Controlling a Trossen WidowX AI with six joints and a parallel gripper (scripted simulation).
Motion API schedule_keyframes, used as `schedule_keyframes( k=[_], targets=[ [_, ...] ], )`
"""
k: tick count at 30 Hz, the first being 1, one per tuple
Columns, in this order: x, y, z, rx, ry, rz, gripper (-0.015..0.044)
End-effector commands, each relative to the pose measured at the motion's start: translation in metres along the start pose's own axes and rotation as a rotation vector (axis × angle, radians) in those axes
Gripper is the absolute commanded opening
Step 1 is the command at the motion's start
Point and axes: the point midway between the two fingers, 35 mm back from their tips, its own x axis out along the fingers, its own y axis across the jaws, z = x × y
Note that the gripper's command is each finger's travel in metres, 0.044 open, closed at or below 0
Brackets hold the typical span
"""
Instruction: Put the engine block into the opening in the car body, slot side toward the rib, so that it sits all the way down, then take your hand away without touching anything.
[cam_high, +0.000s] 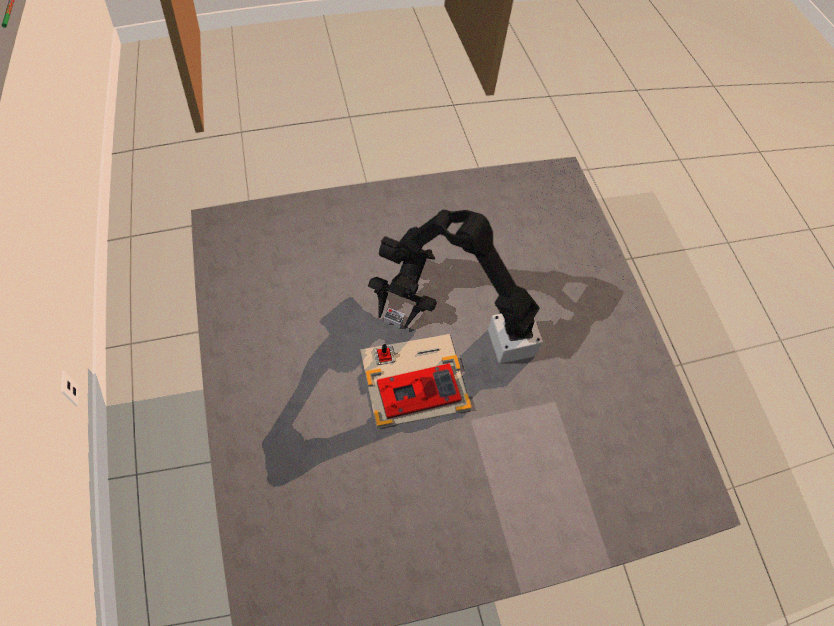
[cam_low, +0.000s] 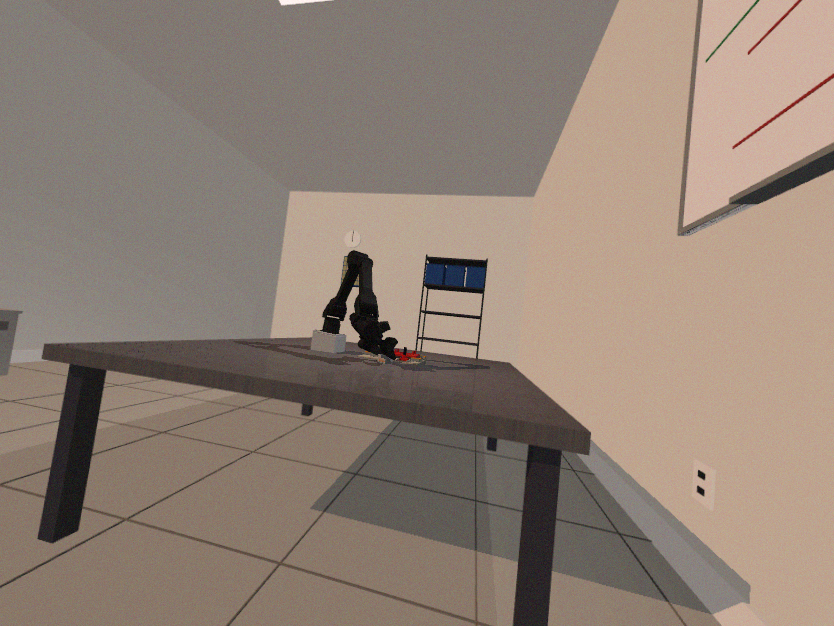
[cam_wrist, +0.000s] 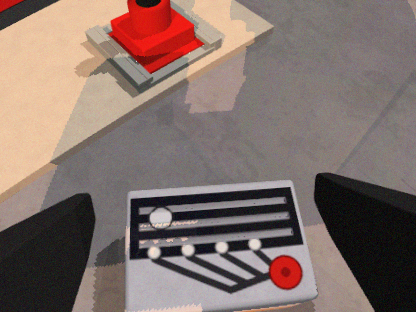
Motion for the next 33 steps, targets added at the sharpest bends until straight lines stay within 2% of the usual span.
schedule_keyframes(
  k=[1, 7, 17, 33],
  targets=[
    [0.0, 0.0, 0.0, -0.001, 0.002, 0.0, 0.044],
    [-0.003, 0.0, 0.0, 0.004, 0.003, 0.003, 0.044],
    [-0.044, -0.001, 0.004, 0.007, 0.009, 0.007, 0.044],
    [-0.042, 0.001, 0.002, 0.019, 0.005, 0.005, 0.044]
  ],
)
